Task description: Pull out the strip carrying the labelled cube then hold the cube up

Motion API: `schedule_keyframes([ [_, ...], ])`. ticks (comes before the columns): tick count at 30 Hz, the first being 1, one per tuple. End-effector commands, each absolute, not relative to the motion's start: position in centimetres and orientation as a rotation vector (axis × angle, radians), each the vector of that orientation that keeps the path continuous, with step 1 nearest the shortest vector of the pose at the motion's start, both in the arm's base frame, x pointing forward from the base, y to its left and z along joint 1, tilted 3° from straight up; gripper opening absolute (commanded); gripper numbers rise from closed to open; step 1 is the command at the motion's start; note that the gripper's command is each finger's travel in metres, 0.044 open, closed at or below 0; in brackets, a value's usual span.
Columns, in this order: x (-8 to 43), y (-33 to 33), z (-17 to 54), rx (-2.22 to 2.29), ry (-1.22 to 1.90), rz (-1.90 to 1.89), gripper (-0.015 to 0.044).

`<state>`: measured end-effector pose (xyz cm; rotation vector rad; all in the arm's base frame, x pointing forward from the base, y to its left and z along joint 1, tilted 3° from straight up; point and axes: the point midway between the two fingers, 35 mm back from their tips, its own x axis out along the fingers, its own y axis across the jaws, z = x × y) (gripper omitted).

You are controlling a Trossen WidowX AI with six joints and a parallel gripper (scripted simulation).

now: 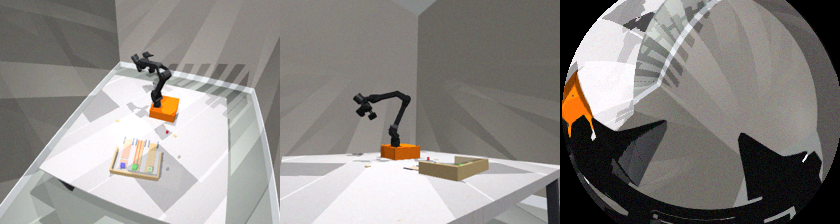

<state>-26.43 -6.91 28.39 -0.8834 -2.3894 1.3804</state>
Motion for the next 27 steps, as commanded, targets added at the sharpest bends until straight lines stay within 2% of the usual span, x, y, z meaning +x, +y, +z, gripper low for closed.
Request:
schedule_keyframes([
  [1,-26.4,-7.1,28.3,-0.874,-2.394,1.393,0.0400],
  [6,-24.9,-12.9,26.5,-0.630,-2.513,1.730,0.0400],
  [13,-19.8,-20.6,24.1,-0.262,-2.610,2.225,0.0400],
  [20,-10.9,-27.2,21.6,0.114,-2.690,2.730,0.0400],
  [27,-2.5,-29.0,19.5,0.330,-2.777,3.086,0.0400],
])
